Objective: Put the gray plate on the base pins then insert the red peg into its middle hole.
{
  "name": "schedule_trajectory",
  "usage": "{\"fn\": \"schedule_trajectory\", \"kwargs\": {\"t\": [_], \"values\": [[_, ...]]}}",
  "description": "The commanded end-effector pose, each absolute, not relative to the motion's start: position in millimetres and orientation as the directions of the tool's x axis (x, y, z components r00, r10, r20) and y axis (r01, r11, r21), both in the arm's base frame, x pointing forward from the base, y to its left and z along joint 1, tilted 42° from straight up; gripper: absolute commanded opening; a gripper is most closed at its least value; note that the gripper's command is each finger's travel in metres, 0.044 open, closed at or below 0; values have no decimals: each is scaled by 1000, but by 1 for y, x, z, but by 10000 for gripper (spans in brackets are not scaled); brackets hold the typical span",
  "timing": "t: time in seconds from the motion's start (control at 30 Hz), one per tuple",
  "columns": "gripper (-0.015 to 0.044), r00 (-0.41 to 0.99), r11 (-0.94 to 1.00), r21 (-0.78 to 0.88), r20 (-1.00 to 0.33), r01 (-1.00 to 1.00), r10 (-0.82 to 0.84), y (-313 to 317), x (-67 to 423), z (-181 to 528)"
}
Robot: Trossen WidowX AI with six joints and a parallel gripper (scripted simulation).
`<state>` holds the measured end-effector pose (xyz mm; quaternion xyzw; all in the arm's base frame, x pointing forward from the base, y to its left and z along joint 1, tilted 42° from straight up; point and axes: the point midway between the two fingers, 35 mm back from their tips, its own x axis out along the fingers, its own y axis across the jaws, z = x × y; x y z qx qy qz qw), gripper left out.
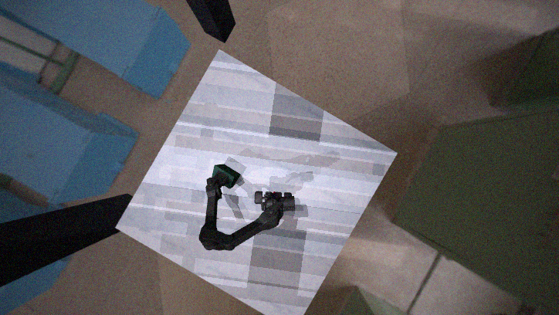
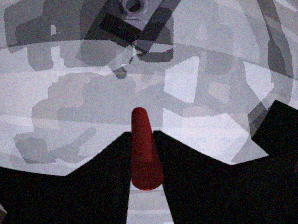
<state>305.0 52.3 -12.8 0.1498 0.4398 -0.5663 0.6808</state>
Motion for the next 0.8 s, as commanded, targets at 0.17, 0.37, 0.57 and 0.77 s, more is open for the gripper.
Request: {"fn": "schedule_trajectory", "kwargs": {"t": [0.17, 0.37, 0.57, 0.77], "values": [[0, -22, 315, -288, -768, 904, -640, 34, 321, 4], [0, -21, 314, -287, -767, 905, -641, 22, 329, 14], [0, -21, 311, -287, -764, 906, -645, 9, 335, 25], [0, -21, 309, -289, -761, 906, -649, -5, 341, 36]]}}
